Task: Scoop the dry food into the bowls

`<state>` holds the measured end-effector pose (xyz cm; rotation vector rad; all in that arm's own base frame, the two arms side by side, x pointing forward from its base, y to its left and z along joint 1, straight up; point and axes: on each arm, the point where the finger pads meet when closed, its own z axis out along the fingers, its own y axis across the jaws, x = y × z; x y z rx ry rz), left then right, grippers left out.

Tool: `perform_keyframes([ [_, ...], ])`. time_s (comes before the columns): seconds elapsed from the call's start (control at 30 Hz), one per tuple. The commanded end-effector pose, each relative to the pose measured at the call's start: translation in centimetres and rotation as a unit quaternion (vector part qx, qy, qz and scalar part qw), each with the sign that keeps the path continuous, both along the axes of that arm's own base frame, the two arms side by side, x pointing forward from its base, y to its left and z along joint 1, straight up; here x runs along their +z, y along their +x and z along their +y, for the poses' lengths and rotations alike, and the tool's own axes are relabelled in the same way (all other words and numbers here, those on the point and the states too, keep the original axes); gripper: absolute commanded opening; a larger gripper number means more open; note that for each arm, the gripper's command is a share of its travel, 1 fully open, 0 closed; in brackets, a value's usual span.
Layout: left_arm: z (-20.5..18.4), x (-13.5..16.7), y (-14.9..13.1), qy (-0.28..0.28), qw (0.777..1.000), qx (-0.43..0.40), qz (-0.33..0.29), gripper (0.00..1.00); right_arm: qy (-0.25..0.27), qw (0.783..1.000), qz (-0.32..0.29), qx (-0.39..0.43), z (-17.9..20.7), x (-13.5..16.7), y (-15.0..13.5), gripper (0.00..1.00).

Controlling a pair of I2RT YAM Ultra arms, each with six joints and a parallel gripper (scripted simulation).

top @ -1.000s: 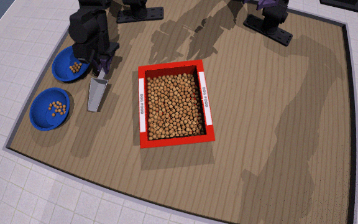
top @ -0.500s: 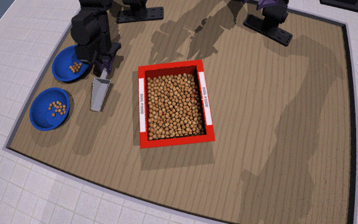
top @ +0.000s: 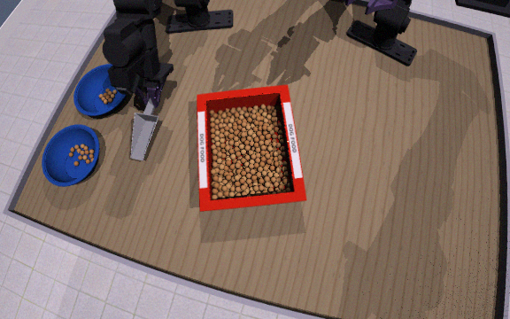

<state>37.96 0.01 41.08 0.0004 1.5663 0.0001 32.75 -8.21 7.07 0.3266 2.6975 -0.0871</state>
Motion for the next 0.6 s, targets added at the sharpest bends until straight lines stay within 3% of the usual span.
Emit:
perform_keyframes([
  [0.0, -0.1, 1.7, -0.5, -0.002, 1.000, 0.000, -0.018, 0.26, -0.002, 1.000, -0.007, 0.003, 0.0, -0.7, 0.5, 0.00],
  [0.1, -0.1, 1.7, -0.5, -0.002, 1.000, 0.000, -0.018, 0.26, -0.007, 1.000, -0.027, 0.003, -0.2, 0.4, 1.0, 0.00],
  [0.17, -0.1, 1.7, -0.5, -0.002, 1.000, 0.000, -0.018, 0.26, -0.001, 1.000, -0.006, 0.003, 0.0, -1.4, 0.5, 0.00],
  [0.47, -0.1, 1.7, -0.5, -0.002, 1.000, 0.000, -0.018, 0.26, -0.004, 1.000, -0.019, 0.002, -0.2, -0.7, 0.7, 0.00],
  [0.57, -0.1, 1.7, -0.5, -0.002, 1.000, 0.000, -0.018, 0.26, -0.001, 1.000, -0.008, 0.001, -0.2, -2.2, 0.5, 0.00],
])
